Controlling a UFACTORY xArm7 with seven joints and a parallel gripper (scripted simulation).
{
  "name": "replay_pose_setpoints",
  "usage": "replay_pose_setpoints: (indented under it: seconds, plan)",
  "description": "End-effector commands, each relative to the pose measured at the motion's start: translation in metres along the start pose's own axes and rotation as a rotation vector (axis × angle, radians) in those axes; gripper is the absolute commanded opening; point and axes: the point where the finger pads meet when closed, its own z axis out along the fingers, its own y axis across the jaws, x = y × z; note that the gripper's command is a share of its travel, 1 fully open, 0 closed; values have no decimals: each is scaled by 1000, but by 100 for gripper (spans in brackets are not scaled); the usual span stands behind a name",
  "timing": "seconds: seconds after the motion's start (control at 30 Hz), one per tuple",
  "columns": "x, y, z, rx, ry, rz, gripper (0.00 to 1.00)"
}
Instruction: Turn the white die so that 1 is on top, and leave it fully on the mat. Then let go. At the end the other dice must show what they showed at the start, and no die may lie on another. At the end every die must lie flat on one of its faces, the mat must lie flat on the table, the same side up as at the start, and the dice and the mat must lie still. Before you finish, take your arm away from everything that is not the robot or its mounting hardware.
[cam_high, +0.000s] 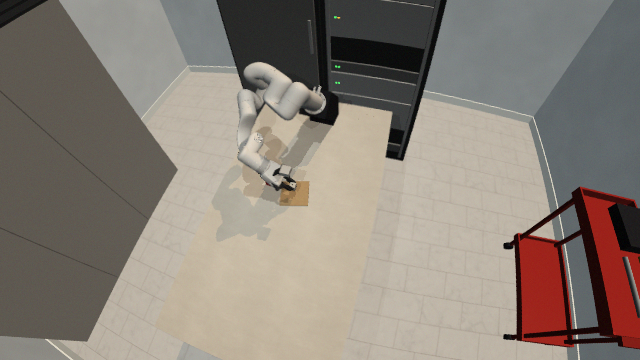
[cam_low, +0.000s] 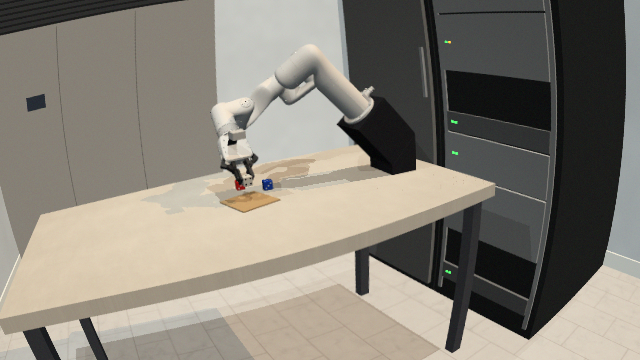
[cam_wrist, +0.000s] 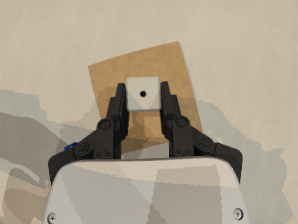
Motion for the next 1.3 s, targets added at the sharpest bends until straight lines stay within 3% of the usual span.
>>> replay_pose_setpoints:
  seconds: [0.0,0.73,1.27]
  plan:
    - [-4,1,4,-1,-1,-2,27]
    - [-26,1,26,-1,-1,-2,27]
    - [-30,1,30,-1,-1,-2,27]
